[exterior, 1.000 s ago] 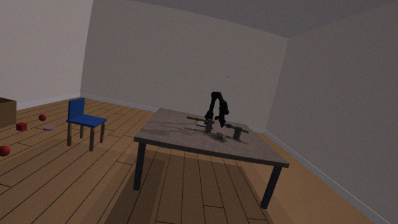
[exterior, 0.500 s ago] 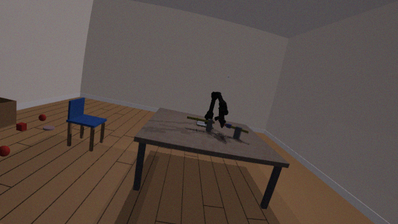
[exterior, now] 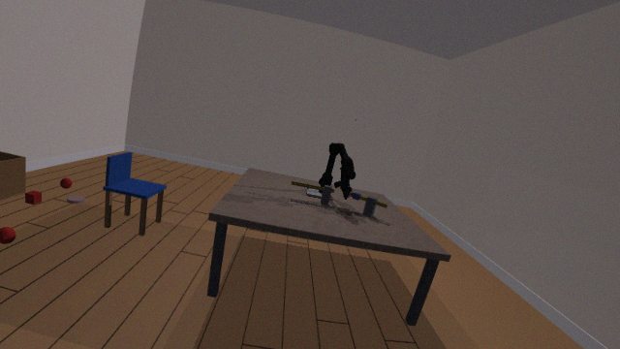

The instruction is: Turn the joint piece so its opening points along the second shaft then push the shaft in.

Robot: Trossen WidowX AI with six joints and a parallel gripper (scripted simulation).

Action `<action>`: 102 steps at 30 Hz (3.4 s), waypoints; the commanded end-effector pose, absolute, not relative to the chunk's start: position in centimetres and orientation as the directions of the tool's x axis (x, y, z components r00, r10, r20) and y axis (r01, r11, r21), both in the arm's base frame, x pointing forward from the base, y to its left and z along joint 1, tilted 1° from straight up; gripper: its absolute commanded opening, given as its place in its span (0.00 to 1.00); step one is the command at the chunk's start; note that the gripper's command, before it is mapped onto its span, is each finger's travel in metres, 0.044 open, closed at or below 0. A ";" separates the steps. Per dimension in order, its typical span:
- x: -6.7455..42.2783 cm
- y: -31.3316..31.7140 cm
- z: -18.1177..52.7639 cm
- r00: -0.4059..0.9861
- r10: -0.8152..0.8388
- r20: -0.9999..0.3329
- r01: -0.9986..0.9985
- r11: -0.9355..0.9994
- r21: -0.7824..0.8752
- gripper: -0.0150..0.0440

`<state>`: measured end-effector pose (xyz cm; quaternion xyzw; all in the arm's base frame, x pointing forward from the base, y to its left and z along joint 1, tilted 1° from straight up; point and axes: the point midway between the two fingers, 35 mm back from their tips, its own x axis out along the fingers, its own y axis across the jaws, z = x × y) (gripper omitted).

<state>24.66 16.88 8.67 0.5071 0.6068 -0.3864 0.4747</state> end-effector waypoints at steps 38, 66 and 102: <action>24.5 17.1 11.5 0.053 -0.185 -0.981 0.982 0.186 0.017 1.00; 24.7 16.9 20.4 0.118 -0.035 -0.992 0.584 0.811 0.041 1.00; 25.1 12.9 22.0 -0.003 0.166 -0.986 0.615 0.778 0.128 1.00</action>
